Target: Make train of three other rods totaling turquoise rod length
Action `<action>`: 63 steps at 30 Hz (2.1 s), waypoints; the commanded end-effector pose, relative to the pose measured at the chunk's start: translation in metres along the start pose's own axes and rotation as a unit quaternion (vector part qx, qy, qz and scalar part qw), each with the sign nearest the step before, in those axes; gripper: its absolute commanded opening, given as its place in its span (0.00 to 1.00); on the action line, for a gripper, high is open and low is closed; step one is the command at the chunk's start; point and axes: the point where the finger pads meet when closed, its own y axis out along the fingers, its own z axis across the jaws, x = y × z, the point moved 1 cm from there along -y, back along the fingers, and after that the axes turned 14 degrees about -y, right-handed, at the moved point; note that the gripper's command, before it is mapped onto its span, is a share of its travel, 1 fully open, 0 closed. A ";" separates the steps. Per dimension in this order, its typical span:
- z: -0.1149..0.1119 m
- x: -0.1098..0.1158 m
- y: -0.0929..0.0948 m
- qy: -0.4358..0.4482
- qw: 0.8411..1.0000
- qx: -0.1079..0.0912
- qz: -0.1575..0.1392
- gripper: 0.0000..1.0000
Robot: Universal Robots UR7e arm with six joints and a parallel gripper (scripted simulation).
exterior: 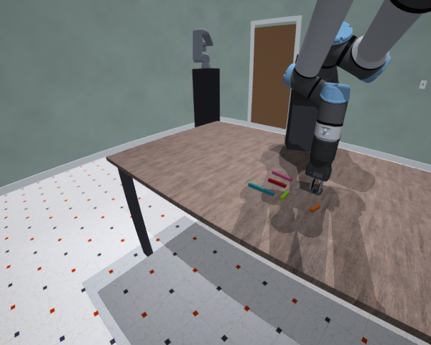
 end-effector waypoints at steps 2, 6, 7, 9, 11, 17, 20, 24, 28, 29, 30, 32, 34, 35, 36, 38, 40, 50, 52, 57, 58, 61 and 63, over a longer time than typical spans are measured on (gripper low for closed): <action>0.000 0.000 0.005 0.000 1.000 0.000 0.000 0.54; 0.000 0.000 0.009 0.000 1.000 0.000 0.000 0.54; 0.000 0.000 0.009 0.000 1.000 0.000 0.000 0.54; 0.000 0.000 0.010 0.000 1.000 0.000 0.000 0.54; 0.000 0.000 0.010 0.000 1.000 0.000 0.000 0.54; 0.000 0.000 0.011 0.000 1.000 0.000 0.000 0.54; 0.000 0.000 0.011 0.000 1.000 0.000 0.000 0.54; 0.000 0.000 0.011 0.000 1.000 0.000 0.000 0.54; 0.000 0.000 0.011 0.000 1.000 0.000 0.000 0.54; 0.000 0.000 0.011 0.000 1.000 0.000 0.000 0.54; 0.000 0.000 0.011 0.000 1.000 0.000 0.000 0.54; 0.000 0.000 0.011 0.000 1.000 0.000 0.000 0.54; 0.000 0.000 0.011 0.000 1.000 0.000 0.000 0.54; 0.000 0.000 0.011 0.000 1.000 0.000 0.000 0.54; 0.000 0.000 0.011 0.000 1.000 0.000 0.000 0.54; 0.000 0.000 0.011 0.000 1.000 0.000 0.000 0.54; 0.000 0.000 0.011 0.000 1.000 0.000 0.000 0.54; 0.000 0.000 0.011 0.000 1.000 0.000 0.000 0.54; 0.000 0.000 0.011 0.000 1.000 0.000 0.000 0.24; 0.000 0.000 0.011 0.000 1.000 0.000 0.000 0.24; 0.000 0.000 0.011 0.000 1.000 0.000 0.000 0.24; 0.000 0.000 0.011 0.000 1.000 0.000 0.000 0.24; 0.000 0.000 0.011 0.000 1.000 0.000 0.000 0.24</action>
